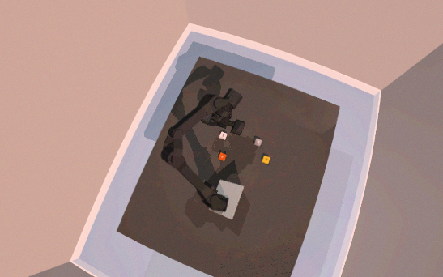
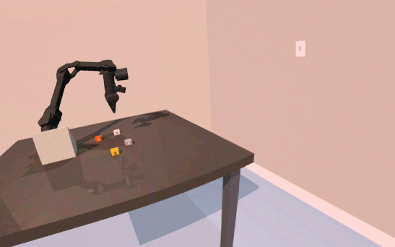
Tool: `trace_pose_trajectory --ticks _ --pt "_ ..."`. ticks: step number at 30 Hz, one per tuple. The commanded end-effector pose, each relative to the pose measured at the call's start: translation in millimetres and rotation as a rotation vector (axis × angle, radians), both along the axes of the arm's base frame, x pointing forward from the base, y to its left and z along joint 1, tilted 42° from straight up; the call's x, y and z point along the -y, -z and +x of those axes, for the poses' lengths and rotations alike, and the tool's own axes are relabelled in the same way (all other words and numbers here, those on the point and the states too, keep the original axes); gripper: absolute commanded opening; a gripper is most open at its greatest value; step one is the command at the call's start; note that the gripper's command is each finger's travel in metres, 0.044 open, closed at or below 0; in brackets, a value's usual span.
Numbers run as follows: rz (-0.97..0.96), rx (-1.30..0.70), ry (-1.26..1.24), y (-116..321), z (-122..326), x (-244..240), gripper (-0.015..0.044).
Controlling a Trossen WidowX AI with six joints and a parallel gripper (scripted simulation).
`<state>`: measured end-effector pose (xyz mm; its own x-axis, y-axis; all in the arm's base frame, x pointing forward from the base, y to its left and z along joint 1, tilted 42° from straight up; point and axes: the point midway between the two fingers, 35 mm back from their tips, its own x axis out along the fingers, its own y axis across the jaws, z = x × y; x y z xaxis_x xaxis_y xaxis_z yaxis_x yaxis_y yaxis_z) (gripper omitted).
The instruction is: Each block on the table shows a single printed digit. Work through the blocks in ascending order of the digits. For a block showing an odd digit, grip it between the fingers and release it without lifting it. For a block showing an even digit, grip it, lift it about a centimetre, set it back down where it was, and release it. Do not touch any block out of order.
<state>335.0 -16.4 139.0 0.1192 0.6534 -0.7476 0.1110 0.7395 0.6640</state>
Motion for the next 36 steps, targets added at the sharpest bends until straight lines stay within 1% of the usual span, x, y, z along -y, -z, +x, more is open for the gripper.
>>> trace_pose_trajectory --ticks 1,3,6,8,16,36 --pt "0.007 -0.010 0.013 -5 -5 -6 0.0400" --pt "0.006 -0.010 0.013 3 -2 -12 0.0400" --pt "0.007 -0.009 0.013 38 5 -43 0.0400" --pt "0.010 -0.008 0.013 53 5 -57 0.0400" --pt "0.010 -0.008 0.013 55 5 -60 0.0400" --pt "0.012 -0.008 0.013 79 9 -82 0.0400"
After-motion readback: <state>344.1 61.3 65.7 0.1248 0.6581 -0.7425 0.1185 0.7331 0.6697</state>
